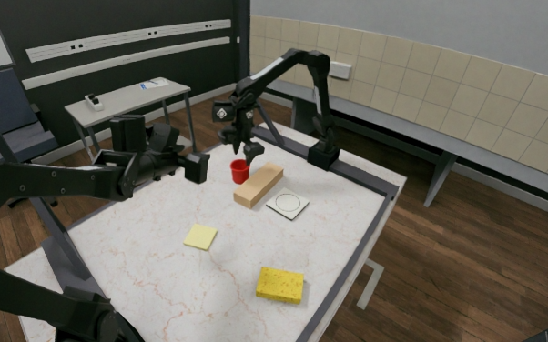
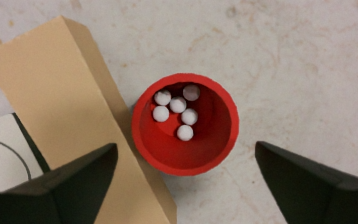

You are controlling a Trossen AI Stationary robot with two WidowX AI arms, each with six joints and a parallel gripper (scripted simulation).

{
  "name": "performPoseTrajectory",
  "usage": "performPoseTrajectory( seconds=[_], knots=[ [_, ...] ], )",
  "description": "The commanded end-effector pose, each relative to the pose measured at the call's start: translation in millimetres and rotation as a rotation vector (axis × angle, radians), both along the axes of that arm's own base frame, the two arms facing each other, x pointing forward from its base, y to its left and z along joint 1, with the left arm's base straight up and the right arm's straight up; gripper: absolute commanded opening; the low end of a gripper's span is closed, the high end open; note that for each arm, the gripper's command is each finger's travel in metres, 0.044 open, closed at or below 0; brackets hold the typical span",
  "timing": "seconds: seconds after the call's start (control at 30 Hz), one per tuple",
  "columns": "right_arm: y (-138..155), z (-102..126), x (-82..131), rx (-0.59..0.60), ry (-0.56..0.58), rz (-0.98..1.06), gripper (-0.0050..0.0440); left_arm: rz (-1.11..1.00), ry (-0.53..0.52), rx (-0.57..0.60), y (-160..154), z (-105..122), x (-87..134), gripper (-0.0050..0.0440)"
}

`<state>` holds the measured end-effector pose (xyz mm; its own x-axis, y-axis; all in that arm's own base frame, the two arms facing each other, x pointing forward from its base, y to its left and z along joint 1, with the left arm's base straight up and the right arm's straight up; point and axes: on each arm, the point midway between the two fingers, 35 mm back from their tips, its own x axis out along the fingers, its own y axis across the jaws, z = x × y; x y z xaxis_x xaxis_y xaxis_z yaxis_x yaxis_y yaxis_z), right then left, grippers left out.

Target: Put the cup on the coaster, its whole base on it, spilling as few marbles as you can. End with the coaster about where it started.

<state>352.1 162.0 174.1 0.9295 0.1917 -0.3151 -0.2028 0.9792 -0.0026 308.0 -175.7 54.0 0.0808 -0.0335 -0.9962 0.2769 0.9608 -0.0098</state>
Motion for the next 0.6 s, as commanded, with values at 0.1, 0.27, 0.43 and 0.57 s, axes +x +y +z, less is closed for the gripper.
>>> performPoseTrajectory(
  seconds=[0.1,0.27,0.43,0.57],
  knots=[
    [1.0,11.1,0.8,0.016,-0.025,0.002,0.0400,0.070,0.048,0.008,-5.3,1.6,11.9,0.0400],
    [1.0,11.1,0.8,0.016,-0.025,0.002,0.0400,0.084,0.073,0.019,-4.8,-8.7,10.5,0.0400],
    [1.0,11.1,0.8,0.016,-0.025,0.002,0.0400,0.081,0.083,0.027,-3.2,-23.8,7.8,0.0400],
    [1.0,11.1,0.8,0.016,-0.025,0.002,0.0400,0.080,0.083,0.027,-3.1,-46.6,7.7,0.0400]
  ],
)
